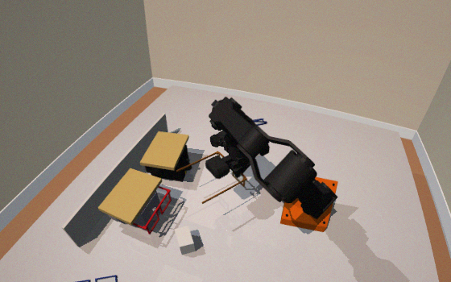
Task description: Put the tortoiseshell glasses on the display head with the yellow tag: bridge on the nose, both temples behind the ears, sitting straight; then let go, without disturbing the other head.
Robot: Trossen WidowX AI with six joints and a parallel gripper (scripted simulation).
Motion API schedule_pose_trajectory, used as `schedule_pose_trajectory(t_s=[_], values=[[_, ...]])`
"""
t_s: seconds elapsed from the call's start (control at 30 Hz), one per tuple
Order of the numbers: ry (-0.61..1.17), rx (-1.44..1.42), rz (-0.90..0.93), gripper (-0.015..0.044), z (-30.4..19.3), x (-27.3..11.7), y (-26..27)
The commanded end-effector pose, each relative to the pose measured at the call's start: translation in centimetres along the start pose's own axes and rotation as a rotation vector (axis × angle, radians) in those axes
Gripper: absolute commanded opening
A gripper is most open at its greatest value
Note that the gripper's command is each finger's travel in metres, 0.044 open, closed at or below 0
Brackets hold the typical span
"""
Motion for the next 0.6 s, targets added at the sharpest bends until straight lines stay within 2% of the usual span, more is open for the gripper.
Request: schedule_pose_trajectory(t_s=[0.0,0.57], values=[[0.001,0.006,0.006,0.0,0.0,0.4,0.1],[-0.001,0.006,0.005,0.0,0.2,2.1,0.1]])
Point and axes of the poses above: the point midway between the two fingers, 35 mm back from their tips, its own x axis out along the fingers, its own y axis across the jaws, z = x × y, the point moved 1 cm from there along -x, back along the fingers, and after that the axes turned 4 degrees about x, right-handed, at the moved point
